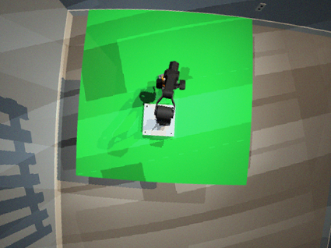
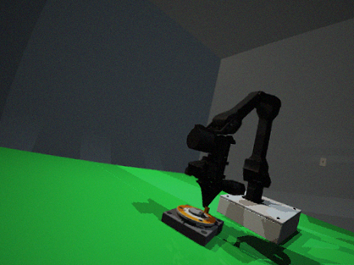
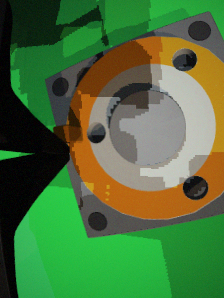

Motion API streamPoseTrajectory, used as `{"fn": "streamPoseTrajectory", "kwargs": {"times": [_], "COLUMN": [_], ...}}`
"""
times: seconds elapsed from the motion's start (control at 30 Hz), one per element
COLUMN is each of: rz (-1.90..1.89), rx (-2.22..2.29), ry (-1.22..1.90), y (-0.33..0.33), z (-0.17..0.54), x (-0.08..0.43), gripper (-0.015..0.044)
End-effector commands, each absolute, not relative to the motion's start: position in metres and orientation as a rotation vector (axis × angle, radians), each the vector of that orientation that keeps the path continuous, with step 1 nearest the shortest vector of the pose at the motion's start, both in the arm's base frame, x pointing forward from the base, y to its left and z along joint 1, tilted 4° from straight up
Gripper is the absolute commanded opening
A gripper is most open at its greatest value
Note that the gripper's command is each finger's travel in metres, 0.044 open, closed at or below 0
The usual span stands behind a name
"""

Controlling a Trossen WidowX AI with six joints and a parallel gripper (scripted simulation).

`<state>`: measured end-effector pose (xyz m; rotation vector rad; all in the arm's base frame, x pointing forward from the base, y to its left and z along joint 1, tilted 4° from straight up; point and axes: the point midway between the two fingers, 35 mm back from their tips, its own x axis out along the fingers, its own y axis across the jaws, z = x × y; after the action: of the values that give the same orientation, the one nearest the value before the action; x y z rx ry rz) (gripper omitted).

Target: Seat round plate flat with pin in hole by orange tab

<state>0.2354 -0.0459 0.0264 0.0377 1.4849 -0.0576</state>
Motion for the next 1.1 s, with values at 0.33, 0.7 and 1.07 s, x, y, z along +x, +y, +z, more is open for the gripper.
{"fn": "streamPoseTrajectory", "kwargs": {"times": [0.33,0.7,1.07], "rz": [-0.057,-0.056,-0.055], "rx": [0.046,0.047,0.048], "ry": [1.49,1.49,1.49], "y": [-0.029,-0.016,-0.002], "z": [0.024,0.024,0.025], "x": [0.233,0.237,0.245], "gripper": [0.0,0.0,0.0]}}
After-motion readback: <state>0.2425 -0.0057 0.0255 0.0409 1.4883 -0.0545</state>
